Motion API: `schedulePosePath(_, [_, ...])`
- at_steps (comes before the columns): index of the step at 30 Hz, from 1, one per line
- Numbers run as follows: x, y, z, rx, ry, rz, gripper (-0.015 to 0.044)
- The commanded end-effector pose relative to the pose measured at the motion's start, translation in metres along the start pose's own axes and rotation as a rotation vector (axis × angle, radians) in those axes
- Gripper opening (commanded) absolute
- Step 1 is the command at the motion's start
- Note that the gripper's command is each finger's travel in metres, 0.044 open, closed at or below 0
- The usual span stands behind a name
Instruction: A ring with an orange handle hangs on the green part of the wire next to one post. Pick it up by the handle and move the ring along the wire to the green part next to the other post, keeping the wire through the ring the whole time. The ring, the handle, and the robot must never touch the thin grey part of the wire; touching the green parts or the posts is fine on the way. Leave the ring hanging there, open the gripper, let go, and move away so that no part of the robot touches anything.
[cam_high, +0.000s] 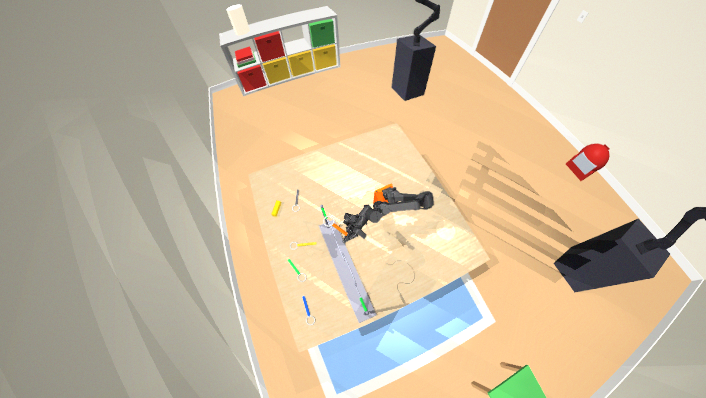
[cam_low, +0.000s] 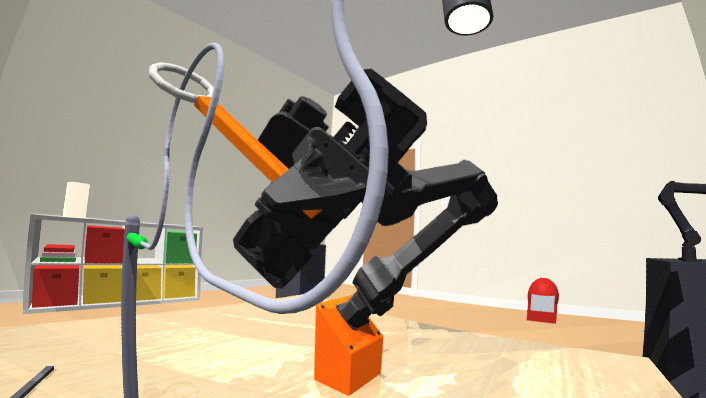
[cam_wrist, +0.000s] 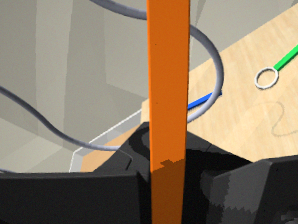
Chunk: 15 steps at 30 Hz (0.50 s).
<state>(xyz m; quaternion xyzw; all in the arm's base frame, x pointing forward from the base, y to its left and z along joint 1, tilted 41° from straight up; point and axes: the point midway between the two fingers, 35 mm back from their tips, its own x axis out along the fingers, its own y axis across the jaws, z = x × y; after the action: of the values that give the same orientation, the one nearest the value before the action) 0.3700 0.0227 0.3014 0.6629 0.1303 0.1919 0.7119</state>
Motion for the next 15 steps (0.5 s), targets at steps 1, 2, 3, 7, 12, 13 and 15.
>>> schedulePosePath(1, [0.000,0.004,0.000,0.074,-0.012,0.039,-0.0150])
schedulePosePath(2, [0.001,0.006,0.000,0.093,-0.014,0.049,-0.0150])
schedulePosePath(3, [0.001,0.007,0.001,0.112,-0.017,0.060,-0.0150])
schedulePosePath(7, [0.001,0.013,0.001,0.187,-0.026,0.102,-0.0150])
schedulePosePath(12, [0.001,0.020,0.003,0.280,-0.039,0.155,-0.0150])
schedulePosePath(13, [0.001,0.022,0.004,0.299,-0.041,0.165,-0.0150])
schedulePosePath(15, [0.001,0.024,0.004,0.336,-0.046,0.187,-0.0150])
